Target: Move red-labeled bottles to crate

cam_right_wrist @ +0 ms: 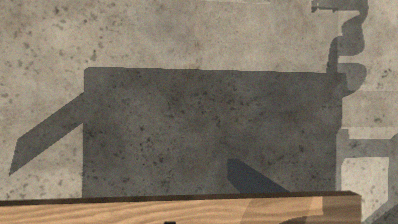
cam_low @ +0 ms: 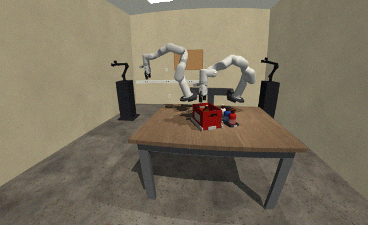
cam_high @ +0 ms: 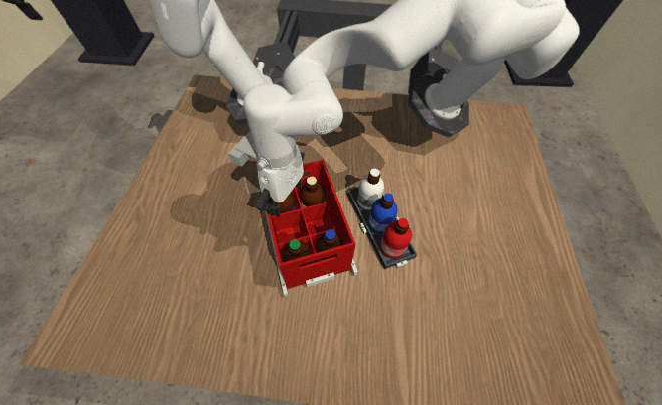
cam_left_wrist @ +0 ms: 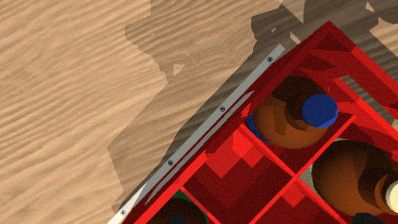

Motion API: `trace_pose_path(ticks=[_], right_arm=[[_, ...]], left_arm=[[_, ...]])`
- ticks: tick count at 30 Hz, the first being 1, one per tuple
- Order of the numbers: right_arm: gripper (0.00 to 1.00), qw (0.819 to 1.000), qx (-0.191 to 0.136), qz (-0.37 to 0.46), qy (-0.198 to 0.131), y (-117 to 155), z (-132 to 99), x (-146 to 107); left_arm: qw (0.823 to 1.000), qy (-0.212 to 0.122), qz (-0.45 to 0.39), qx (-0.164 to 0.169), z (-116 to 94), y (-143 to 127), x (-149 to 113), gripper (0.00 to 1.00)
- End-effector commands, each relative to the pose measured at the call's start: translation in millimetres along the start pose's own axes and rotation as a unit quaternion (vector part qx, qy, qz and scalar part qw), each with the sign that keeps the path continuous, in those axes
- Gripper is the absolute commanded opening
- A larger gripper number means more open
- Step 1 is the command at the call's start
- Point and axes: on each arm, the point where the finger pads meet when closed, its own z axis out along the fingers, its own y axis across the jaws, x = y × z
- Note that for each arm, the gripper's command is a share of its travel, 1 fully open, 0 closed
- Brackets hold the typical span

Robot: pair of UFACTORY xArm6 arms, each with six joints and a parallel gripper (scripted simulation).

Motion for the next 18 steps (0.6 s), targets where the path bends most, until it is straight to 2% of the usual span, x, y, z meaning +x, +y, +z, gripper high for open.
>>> trace_pose_path(ticks=[1,4,5,18], right_arm=[[1.00,1.000,0.000,0.000,0.002,0.1,-1.8,1.1],[1.00,1.000,0.000,0.000,0.002,0.1,-1.8,1.1],[1.00,1.000,0.000,0.000,0.002,0.1,-1.8,1.1],[1.00,1.000,0.000,0.000,0.002,0.1,-1.8,1.1]], left_arm=[[1.000,-0.010,-0.005,-0.002,-2.7,-1.4,2.0,1.00],[1.000,-0.010,-0.005,-0.002,-2.7,-1.4,2.0,1.00],[1.000,-0.010,-0.005,-0.002,-2.7,-1.4,2.0,0.00],[1.000,-0.010,-0.005,-0.002,-2.7,-1.4,2.0,0.00]])
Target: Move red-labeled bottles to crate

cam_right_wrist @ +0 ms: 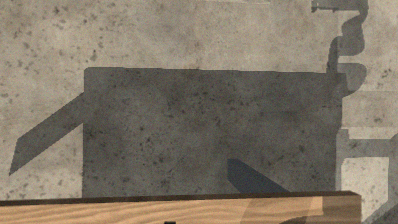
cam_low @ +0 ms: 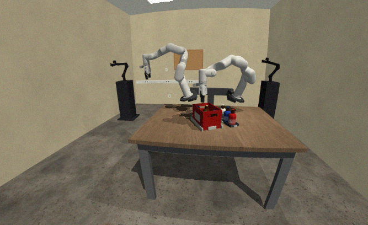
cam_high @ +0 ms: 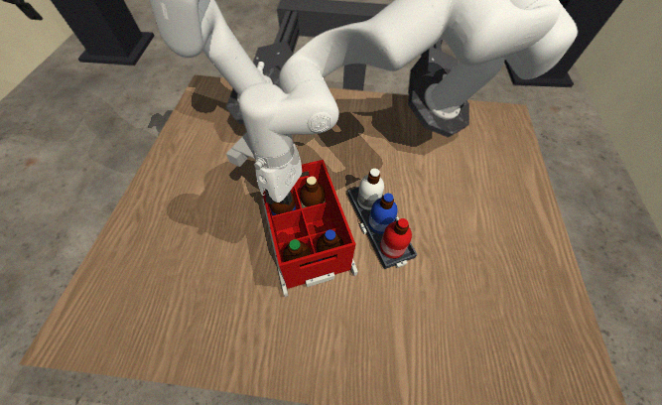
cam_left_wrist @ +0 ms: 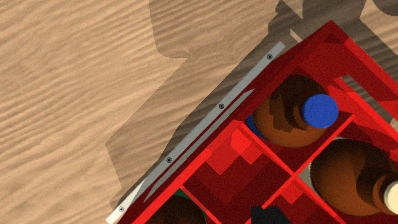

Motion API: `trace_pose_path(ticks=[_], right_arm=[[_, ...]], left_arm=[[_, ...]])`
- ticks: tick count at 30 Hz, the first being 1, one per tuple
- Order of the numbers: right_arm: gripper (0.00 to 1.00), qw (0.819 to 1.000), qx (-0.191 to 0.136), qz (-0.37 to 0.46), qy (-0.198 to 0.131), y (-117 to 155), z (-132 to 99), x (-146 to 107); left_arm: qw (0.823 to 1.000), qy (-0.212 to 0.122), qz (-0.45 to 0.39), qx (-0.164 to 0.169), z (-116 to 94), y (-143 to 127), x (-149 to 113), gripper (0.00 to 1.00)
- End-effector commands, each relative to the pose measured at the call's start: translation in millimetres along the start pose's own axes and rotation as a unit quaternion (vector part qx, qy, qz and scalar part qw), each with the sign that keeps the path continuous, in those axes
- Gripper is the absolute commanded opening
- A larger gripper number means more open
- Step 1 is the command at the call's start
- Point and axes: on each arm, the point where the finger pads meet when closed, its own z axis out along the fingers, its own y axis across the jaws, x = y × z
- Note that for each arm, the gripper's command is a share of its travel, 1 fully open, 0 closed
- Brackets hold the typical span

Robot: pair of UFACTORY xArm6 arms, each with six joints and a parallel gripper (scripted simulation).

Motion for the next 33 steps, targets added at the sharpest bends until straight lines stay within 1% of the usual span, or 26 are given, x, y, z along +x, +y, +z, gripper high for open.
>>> trace_pose_path(ticks=[1,22,24,26,28,31,33], right_arm=[[1.00,1.000,0.000,0.000,0.002,0.1,-1.8,1.1],[1.00,1.000,0.000,0.000,0.002,0.1,-1.8,1.1],[1.00,1.000,0.000,0.000,0.002,0.1,-1.8,1.1],[1.00,1.000,0.000,0.000,0.002,0.1,-1.8,1.1],[1.00,1.000,0.000,0.000,0.002,0.1,-1.8,1.1],[1.00,1.000,0.000,0.000,0.002,0.1,-1.8,1.1],[1.00,1.000,0.000,0.000,0.002,0.1,-1.8,1.1]], left_arm=[[1.000,0.001,0.000,0.002,-2.5,-1.4,0.6,0.00],[1.000,0.001,-0.001,0.002,-2.8,-1.5,-1.8,0.00],[1.000,0.001,-0.003,0.003,-4.2,-2.0,-15.7,0.00],[1.000,0.001,-0.006,0.003,-6.8,-1.1,-45.6,0.00],[1.000,0.000,-0.008,0.003,-7.7,0.0,-58.1,0.00],[1.000,0.000,-0.011,0.003,-9.3,3.8,-83.8,0.00],[1.000,0.000,-0.011,0.003,-9.3,3.8,-83.8,0.00]])
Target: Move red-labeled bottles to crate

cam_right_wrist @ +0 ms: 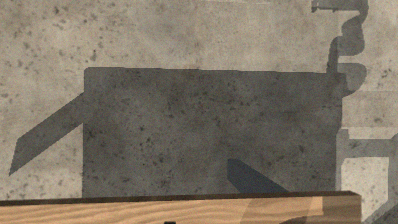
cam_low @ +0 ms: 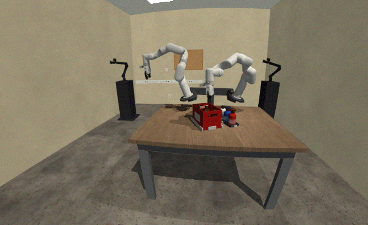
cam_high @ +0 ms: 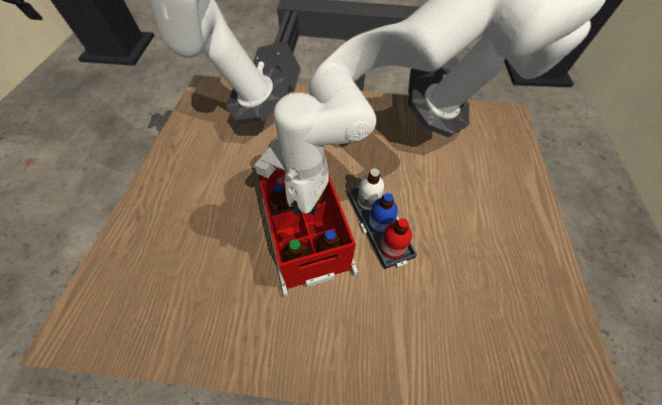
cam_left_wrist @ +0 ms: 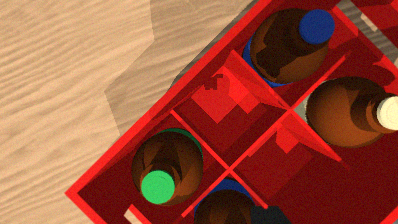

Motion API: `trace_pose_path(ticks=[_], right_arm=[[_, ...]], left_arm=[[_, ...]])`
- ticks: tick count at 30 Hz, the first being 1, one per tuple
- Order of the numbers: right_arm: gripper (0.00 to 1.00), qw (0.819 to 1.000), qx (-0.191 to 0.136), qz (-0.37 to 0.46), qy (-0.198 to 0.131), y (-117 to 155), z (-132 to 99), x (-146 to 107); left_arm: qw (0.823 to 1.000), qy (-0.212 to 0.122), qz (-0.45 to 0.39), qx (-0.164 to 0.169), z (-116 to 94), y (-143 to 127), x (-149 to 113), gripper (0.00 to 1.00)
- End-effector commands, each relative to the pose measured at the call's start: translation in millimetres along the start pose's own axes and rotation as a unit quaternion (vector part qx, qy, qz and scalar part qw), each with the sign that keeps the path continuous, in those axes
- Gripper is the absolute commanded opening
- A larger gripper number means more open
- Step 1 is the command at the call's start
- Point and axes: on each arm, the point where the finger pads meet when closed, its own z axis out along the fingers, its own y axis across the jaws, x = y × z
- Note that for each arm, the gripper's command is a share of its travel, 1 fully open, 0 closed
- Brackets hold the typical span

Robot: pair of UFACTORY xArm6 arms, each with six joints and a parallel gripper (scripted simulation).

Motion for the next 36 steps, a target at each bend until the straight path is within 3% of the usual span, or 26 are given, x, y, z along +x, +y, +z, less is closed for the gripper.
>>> trace_pose_path(ticks=[1,15,17,18,27,30,31,36], right_arm=[[1.00,1.000,0.000,0.000,0.002,0.1,-1.8,1.1],[1.00,1.000,0.000,0.000,0.002,0.1,-1.8,1.1],[1.00,1.000,0.000,0.000,0.002,0.1,-1.8,1.1],[1.00,1.000,0.000,0.000,0.002,0.1,-1.8,1.1],[1.00,1.000,0.000,0.000,0.002,0.1,-1.8,1.1],[1.00,1.000,0.000,0.000,0.002,0.1,-1.8,1.1],[1.00,1.000,0.000,0.000,0.002,0.1,-1.8,1.1],[1.00,1.000,0.000,0.000,0.002,0.1,-1.8,1.1]], left_arm=[[1.000,0.003,-0.004,0.007,-4.8,6.2,-40.6,0.00],[1.000,0.003,-0.014,0.006,-3.0,47.6,-138.4,0.00],[1.000,0.003,-0.014,0.006,-3.0,47.6,-138.4,0.00],[1.000,0.003,-0.016,0.006,-1.4,60.9,-157.5,0.00],[1.000,0.005,-0.021,0.005,5.2,104.5,-204.5,0.00],[1.000,0.005,-0.022,0.005,5.9,108.7,-208.1,0.00],[1.000,0.005,-0.022,0.005,5.9,108.7,-208.1,0.66],[1.000,0.005,-0.022,0.005,5.9,108.7,-208.1,0.66]])
